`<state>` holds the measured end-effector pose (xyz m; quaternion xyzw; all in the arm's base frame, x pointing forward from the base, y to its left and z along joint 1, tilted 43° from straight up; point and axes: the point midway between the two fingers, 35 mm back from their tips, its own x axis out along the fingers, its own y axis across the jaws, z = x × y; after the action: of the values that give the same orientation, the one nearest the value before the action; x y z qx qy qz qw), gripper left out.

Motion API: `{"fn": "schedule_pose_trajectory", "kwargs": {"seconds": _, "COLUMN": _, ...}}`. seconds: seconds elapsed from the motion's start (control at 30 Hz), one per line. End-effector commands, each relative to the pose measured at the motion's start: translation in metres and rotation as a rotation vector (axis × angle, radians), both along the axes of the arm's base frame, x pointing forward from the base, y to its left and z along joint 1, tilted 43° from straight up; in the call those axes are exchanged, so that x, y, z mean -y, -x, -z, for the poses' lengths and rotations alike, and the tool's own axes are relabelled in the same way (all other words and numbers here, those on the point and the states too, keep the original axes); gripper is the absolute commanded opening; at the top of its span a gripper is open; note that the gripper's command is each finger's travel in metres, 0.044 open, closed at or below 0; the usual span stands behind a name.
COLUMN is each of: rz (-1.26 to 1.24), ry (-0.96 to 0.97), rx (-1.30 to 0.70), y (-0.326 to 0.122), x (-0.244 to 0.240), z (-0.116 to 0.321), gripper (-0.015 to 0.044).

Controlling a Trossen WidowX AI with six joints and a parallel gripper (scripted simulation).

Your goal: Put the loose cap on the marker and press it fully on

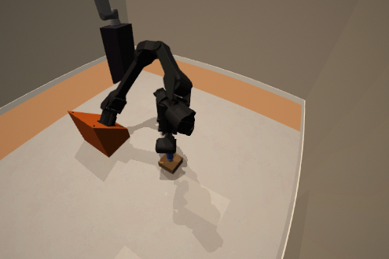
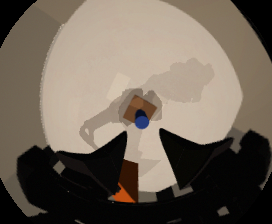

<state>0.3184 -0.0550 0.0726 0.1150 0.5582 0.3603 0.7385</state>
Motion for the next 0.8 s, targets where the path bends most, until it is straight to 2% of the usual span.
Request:
{"fn": "schedule_pose_trajectory", "kwargs": {"seconds": 0.0, "rz": 0.382, "ry": -0.06, "rx": -0.339, "y": -0.0001, "x": -0.0018, "z": 0.0037, "gripper": 0.0125}}
{"fn": "schedule_pose_trajectory", "kwargs": {"seconds": 0.17, "rz": 0.426, "ry": -0.067, "rx": -0.378, "y": -0.0002, "x": -0.0021, "z": 0.0041, "gripper": 0.0}}
{"fn": "schedule_pose_trajectory", "kwargs": {"seconds": 0.77, "rz": 0.426, "ry": -0.068, "rx": -0.378, "y": -0.0012, "x": -0.0073, "z": 0.0099, "gripper": 0.0}}
